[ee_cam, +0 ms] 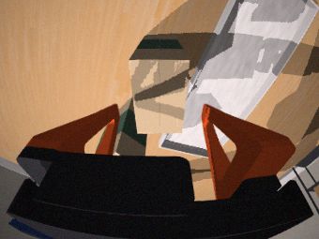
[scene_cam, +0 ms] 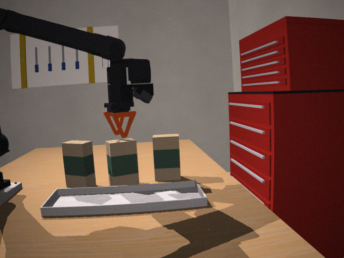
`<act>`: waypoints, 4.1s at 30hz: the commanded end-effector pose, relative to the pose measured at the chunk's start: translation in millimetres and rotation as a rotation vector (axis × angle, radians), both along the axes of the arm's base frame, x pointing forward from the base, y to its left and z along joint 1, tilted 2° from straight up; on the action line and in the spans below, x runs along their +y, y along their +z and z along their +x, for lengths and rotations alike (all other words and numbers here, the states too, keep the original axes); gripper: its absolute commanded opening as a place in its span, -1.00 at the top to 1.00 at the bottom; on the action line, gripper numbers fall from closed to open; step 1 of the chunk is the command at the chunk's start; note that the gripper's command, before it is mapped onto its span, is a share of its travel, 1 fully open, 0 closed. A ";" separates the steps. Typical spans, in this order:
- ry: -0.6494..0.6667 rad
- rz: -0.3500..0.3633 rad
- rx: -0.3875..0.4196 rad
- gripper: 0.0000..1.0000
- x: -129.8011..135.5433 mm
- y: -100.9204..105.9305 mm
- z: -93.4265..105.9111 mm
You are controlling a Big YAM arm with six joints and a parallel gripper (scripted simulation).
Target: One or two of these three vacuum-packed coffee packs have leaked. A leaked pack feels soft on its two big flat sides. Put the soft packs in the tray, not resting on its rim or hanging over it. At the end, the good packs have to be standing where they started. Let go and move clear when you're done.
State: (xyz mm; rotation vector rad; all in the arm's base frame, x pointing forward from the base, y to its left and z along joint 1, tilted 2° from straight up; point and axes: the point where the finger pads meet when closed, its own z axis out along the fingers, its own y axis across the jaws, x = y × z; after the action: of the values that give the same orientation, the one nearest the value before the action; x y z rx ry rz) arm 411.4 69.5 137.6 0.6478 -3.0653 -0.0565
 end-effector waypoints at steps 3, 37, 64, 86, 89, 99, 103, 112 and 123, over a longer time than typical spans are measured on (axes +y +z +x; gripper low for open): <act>0.023 0.003 -0.005 -0.57 4.5 1.0 3.2; 0.013 0.002 0.003 -0.57 5.4 -14.2 1.0; 0.002 0.004 -0.013 -0.57 7.3 -48.3 0.0; 0.002 0.003 -0.006 -0.57 7.0 -49.2 -1.3; 0.002 0.003 -0.006 -0.57 7.0 -49.2 -1.3; 0.002 0.003 -0.006 -0.57 7.0 -49.2 -1.3; 0.002 0.003 -0.006 -0.57 7.0 -49.2 -1.3; 0.002 0.003 -0.006 -0.57 7.0 -49.2 -1.3; 0.002 0.003 -0.006 -0.57 7.0 -49.2 -1.3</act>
State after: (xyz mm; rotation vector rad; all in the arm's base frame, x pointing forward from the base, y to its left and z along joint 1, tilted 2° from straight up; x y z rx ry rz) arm 412.1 72.2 90.2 0.6580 -3.0671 -0.0565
